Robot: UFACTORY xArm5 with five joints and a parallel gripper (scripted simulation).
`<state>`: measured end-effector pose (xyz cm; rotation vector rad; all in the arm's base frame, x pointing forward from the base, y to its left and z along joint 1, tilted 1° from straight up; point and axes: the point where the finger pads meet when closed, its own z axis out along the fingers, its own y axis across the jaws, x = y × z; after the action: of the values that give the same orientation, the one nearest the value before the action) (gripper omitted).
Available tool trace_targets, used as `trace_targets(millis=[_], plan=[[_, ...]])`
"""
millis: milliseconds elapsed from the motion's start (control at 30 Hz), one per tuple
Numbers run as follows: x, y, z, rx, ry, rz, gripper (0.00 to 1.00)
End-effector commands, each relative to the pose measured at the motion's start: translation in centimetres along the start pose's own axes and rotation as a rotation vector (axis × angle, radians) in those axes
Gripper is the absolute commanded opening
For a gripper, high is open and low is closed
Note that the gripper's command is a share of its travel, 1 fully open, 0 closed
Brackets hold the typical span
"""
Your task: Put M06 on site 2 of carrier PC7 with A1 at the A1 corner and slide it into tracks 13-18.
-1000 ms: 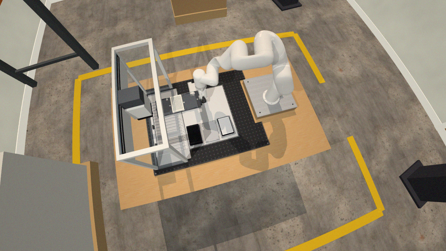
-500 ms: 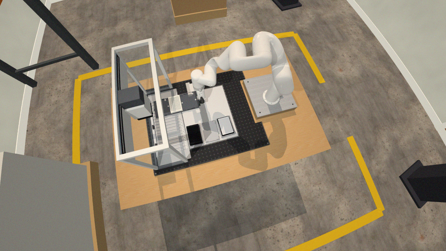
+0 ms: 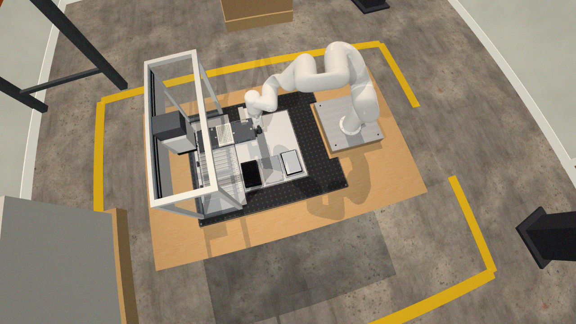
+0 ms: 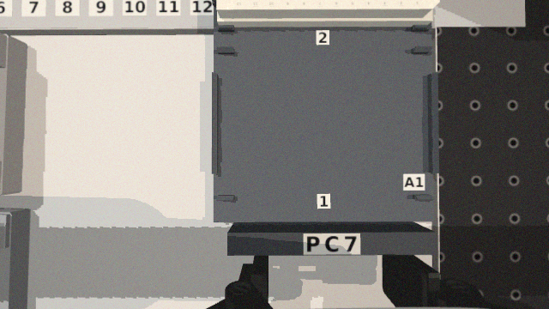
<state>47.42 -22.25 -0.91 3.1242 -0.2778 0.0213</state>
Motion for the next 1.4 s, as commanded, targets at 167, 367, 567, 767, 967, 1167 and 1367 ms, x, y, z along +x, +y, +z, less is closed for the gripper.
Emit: trace_targets(millis=[167, 367, 567, 767, 967, 1167, 1367], plan=[[0.5, 0.0, -0.2, -0.001, 0.005, 0.000, 0.81], [0.7, 0.0, -0.2, -0.001, 0.005, 0.000, 0.81], [0.8, 0.0, -0.2, -0.001, 0.005, 0.000, 0.81], [1.0, 0.0, -0.2, -0.001, 0.005, 0.000, 0.81], [1.2, 0.0, -0.2, -0.001, 0.005, 0.000, 0.81], [1.3, 0.0, -0.2, -0.001, 0.005, 0.000, 0.81], [1.5, 0.0, -0.2, -0.001, 0.005, 0.000, 0.81]])
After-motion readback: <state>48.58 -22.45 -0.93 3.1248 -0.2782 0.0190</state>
